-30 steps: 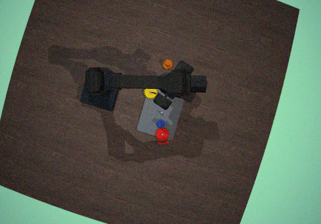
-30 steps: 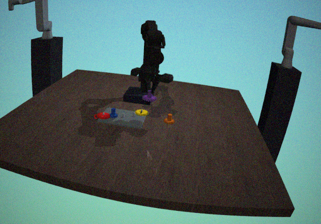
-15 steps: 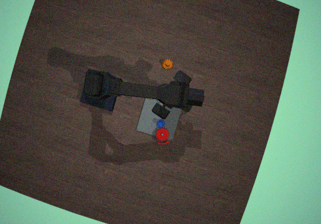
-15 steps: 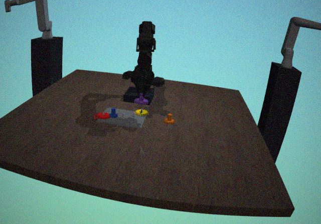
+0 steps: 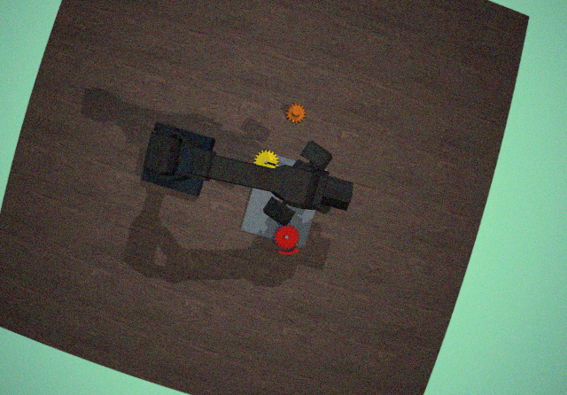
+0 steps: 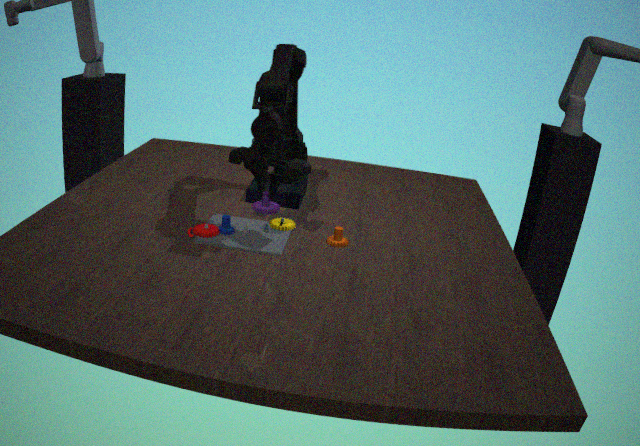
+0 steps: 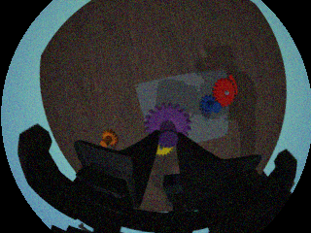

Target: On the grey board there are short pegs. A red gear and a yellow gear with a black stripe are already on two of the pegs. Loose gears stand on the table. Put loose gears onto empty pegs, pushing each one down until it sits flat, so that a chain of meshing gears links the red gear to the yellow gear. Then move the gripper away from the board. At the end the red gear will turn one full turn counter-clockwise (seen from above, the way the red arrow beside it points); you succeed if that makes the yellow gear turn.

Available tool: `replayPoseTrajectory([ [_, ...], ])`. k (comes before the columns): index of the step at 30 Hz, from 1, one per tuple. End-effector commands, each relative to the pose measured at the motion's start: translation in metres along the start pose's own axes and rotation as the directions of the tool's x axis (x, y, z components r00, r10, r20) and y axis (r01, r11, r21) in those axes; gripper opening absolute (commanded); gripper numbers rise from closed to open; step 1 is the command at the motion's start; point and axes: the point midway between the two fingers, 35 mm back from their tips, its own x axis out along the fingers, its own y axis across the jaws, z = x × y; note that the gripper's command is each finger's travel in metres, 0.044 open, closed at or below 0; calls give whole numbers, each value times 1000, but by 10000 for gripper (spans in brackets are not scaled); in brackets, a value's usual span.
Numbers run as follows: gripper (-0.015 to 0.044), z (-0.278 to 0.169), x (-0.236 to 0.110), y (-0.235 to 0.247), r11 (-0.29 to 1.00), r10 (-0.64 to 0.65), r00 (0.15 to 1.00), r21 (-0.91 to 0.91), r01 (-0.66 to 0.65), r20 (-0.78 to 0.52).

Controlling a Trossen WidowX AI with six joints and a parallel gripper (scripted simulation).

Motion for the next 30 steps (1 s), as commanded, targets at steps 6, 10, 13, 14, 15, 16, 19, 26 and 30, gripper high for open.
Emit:
replayPoseTrajectory([
  [6,0,3,11,-21,1000,2,1000,-4,-2,0],
  [10,0,4,16,-30,1000,1,1000,-4,-1,1],
  [13,0,4,20,-38,1000,0,1000,-4,0,1],
  [14,0,4,21,-40,1000,-1,1000,-4,1,1],
  [15,0,4,22,-42,1000,-1,1000,-4,1,1],
  [16,0,5,23,-45,1000,-1,1000,-4,1,1],
  [19,0,5,25,-48,1000,-2,1000,-4,2,1],
  [26,0,5,24,-48,999,-2,1000,37,2,1],
  [30,0,5,24,-48,991,-2,1000,136,1,1],
])
